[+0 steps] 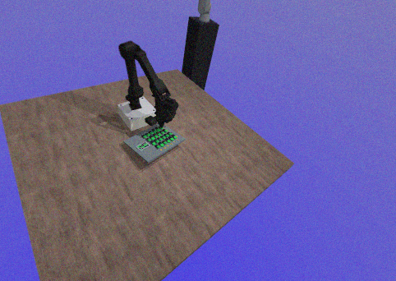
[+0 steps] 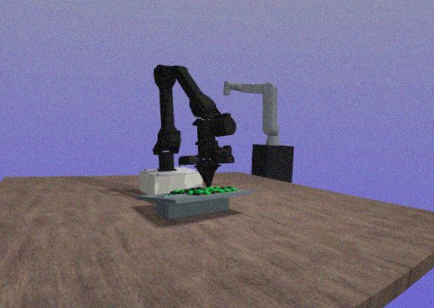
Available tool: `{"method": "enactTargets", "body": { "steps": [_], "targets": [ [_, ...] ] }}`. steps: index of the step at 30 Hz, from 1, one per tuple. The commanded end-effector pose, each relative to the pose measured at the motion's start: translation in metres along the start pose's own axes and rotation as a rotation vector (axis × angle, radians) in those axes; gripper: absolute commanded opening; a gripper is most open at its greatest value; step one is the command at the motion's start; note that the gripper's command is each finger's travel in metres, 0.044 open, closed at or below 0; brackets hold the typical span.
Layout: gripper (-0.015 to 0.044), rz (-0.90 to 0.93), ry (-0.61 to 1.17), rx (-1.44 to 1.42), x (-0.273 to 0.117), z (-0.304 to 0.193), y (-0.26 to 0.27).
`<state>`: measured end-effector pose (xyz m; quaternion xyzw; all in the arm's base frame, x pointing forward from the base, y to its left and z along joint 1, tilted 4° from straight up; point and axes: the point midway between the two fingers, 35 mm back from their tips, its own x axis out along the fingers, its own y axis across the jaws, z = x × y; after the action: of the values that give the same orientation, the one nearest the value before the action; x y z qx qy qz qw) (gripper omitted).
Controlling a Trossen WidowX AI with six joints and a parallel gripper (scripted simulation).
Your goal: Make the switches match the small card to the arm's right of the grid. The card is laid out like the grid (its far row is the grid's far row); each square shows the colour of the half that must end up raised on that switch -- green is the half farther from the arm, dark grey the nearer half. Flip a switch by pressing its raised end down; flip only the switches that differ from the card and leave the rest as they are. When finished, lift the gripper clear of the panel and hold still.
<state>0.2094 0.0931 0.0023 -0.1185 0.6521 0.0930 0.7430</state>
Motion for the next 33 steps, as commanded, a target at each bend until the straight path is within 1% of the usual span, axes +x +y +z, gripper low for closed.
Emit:
{"method": "enactTargets", "body": {
  "steps": [1,21,23,26,28,33],
  "targets": [
    [0.0000,0.001,-0.002,-0.004,0.001,0.001,0.000],
    [0.0000,0.001,-0.002,-0.004,0.004,0.001,0.000],
    [0.0000,0.000,-0.004,0.000,-0.005,0.001,0.000],
    [0.0000,0.001,-0.020,-0.003,-0.043,0.001,0.001],
    [0.0000,0.001,-0.027,-0.004,-0.060,-0.002,0.000],
    [0.0000,0.001,-0.028,-0.004,-0.062,-0.002,0.000]
  ]
}}
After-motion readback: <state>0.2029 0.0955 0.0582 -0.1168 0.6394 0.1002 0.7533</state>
